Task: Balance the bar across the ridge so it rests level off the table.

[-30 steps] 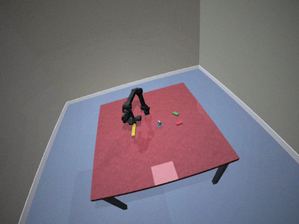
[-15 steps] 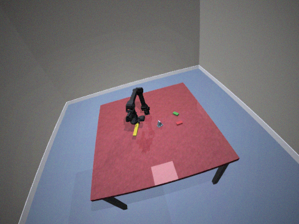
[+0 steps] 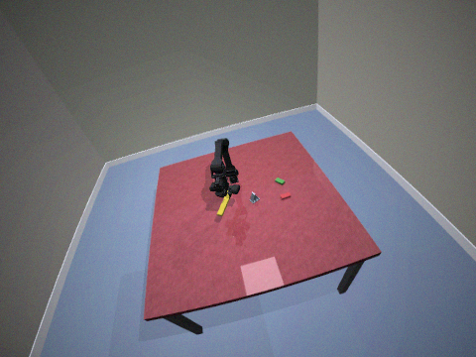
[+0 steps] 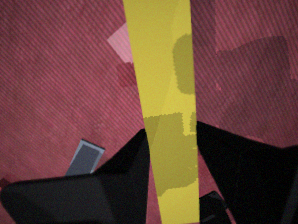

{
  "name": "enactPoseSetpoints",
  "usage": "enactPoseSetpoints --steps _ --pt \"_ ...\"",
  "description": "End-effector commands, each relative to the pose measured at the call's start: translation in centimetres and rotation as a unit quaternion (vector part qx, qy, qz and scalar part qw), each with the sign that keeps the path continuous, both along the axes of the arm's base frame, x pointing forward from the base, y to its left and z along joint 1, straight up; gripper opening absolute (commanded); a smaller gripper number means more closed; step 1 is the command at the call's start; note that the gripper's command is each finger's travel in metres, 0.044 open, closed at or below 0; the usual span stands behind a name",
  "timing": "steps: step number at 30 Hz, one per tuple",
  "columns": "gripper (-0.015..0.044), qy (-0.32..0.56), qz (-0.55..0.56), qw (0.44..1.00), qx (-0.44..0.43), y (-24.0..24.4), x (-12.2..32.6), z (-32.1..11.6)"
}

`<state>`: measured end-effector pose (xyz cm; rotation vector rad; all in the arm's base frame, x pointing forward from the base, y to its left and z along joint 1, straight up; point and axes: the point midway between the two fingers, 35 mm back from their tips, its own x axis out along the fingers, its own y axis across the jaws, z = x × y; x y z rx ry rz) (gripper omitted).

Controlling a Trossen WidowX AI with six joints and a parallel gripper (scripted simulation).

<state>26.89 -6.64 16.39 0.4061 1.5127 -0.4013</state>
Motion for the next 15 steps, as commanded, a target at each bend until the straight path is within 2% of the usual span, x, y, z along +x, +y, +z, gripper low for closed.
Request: enactPoseSetpoints --steps 1,15 --pt "0.0000 -0.005 -0.029 1.000 -0.001 1.7 0.0 0.3" --pt "0.0000 -0.005 -0.121 0.993 0.004 7.3 -0.1 0.3"
